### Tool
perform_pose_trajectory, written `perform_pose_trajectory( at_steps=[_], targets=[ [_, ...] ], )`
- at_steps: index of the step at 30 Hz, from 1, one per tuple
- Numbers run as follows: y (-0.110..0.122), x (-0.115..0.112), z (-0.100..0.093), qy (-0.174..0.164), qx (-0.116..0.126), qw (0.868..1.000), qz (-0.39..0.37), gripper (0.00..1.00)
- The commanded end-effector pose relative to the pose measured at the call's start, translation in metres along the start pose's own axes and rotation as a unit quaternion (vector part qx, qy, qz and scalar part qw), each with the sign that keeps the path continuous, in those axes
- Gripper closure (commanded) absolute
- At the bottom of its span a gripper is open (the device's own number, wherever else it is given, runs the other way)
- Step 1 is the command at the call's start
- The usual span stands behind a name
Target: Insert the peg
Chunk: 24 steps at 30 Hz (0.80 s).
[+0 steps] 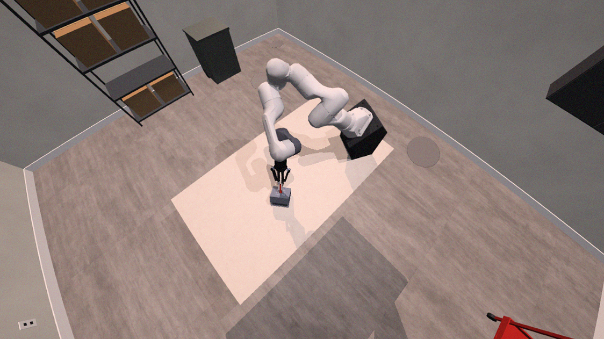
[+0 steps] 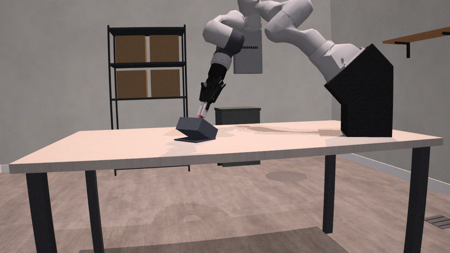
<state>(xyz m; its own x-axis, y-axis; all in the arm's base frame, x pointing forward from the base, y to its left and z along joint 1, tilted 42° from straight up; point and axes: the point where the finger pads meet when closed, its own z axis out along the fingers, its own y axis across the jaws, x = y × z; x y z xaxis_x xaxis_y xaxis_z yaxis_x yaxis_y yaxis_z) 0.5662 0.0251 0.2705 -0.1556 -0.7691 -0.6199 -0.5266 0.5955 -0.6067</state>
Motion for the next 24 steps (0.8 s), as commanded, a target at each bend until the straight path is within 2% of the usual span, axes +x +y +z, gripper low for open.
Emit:
perform_pose_trajectory(
  at_steps=[1, 14, 24],
  targets=[
    [-0.004, 0.0, 0.003, 0.001, 0.005, 1.0, 0.004, 1.0],
    [-0.003, 0.0, 0.013, 0.001, 0.005, 1.0, 0.004, 1.0],
    [0.0, 0.0, 0.012, 0.0, 0.001, 1.0, 0.001, 1.0]
  ],
)
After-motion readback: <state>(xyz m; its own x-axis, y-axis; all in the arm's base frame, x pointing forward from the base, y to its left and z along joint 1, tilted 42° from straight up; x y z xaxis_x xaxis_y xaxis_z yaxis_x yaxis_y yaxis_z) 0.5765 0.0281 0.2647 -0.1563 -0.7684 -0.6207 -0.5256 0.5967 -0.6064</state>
